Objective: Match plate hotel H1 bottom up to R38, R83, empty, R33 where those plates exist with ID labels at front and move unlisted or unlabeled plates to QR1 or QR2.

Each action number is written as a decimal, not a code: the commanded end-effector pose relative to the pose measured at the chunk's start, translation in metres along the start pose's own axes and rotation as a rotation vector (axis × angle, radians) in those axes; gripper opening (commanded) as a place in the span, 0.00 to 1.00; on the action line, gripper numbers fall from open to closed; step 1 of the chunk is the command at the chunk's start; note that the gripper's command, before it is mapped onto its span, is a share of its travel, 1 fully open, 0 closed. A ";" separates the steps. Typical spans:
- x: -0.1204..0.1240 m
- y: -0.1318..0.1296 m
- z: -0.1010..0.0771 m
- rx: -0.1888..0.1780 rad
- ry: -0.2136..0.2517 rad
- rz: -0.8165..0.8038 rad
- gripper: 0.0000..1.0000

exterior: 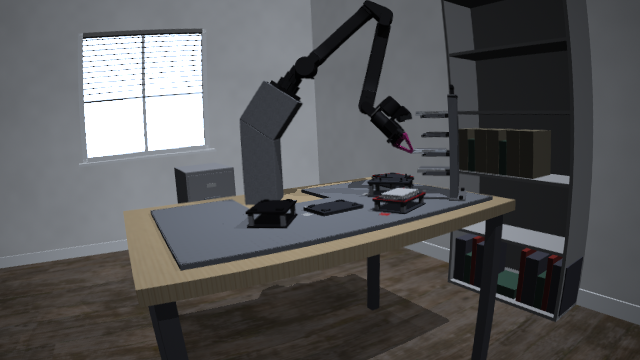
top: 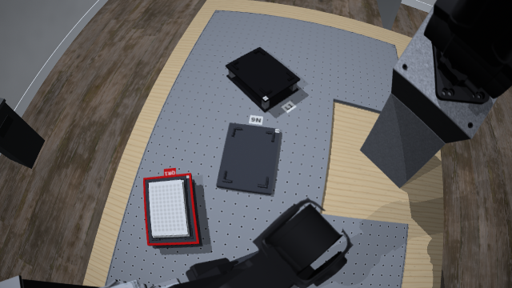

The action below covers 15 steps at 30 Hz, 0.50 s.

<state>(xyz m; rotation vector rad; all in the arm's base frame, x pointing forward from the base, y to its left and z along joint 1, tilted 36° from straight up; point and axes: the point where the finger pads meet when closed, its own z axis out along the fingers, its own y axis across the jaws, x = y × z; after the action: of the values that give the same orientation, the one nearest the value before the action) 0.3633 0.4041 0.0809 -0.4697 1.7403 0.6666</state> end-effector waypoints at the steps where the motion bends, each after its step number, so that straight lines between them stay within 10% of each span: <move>1: -0.017 -0.006 -0.001 0.011 -0.025 -0.009 0.00; 15: -0.027 -0.005 0.008 0.009 -0.032 -0.008 0.00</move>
<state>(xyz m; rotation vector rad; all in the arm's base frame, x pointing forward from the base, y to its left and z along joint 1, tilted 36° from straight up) 0.3696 0.4080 0.0857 -0.4702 1.7409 0.6665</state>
